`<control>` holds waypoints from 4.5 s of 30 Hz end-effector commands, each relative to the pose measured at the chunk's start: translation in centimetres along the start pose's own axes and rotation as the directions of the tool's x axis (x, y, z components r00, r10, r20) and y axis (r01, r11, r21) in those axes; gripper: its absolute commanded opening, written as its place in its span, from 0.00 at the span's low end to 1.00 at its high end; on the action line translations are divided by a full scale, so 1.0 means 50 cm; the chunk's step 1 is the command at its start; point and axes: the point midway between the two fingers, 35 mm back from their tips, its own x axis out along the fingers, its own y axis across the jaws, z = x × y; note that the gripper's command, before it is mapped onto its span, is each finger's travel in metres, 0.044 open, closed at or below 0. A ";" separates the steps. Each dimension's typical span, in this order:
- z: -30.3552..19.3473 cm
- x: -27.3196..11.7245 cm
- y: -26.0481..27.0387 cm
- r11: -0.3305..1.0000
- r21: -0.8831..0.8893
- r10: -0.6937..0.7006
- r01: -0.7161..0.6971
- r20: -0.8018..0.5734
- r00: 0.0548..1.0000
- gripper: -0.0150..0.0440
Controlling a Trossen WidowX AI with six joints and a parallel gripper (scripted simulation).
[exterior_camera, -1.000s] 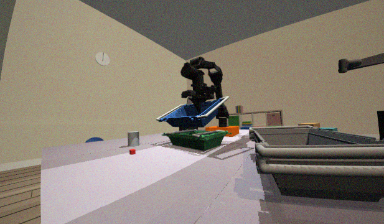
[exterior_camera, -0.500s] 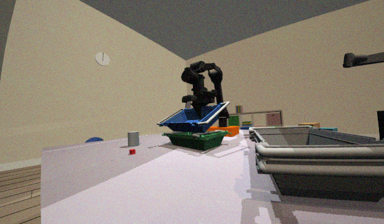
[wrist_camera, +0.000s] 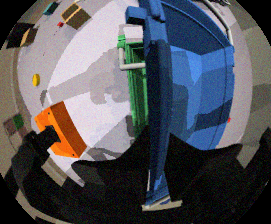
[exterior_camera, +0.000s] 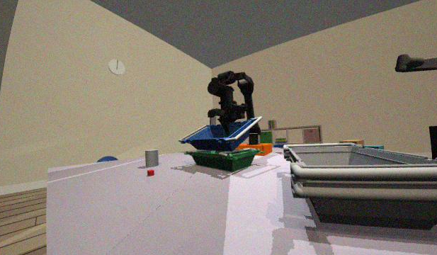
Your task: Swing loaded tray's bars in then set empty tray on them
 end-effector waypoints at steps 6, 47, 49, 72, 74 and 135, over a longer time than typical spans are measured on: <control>0.000 0.012 0.013 1.000 0.001 -0.003 0.003 0.002 1.000 0.25; 0.001 0.053 0.033 1.000 0.001 -0.002 0.002 0.002 1.000 0.25; 0.001 0.053 0.033 1.000 0.001 -0.002 0.002 0.002 1.000 0.25; 0.001 0.080 0.041 1.000 0.001 -0.002 0.002 0.002 1.000 0.25; 0.001 0.082 0.042 1.000 0.001 -0.002 0.002 0.002 1.000 0.25; 0.001 0.098 0.045 1.000 0.001 -0.002 0.002 0.002 1.000 0.25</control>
